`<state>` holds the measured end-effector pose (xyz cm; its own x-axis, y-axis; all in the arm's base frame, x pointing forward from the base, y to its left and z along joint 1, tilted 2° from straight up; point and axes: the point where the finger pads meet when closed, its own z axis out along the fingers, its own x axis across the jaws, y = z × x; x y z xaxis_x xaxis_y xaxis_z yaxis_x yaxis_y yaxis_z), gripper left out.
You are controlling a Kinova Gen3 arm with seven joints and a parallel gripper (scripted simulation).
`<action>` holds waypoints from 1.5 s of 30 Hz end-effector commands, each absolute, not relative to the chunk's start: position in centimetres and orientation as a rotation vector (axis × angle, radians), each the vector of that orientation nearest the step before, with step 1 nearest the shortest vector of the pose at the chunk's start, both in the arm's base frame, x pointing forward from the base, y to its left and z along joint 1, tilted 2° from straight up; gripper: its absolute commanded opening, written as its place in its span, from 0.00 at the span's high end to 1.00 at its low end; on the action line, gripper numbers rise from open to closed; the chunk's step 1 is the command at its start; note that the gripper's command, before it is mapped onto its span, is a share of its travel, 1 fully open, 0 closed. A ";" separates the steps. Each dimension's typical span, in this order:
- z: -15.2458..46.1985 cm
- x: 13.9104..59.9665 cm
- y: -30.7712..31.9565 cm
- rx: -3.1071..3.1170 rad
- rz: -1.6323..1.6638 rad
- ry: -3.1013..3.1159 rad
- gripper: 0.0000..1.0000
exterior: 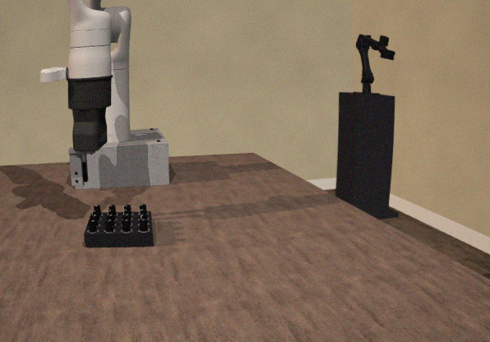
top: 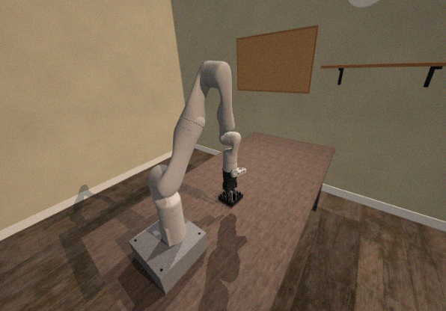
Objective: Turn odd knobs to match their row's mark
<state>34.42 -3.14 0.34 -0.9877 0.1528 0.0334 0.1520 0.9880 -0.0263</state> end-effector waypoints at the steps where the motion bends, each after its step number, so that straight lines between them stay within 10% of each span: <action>1: 0.6 34.8 -2.6 -0.384 0.051 -3.095 0.54; 45: 2.0 36.6 -0.1 -1.808 -0.018 -2.613 0.54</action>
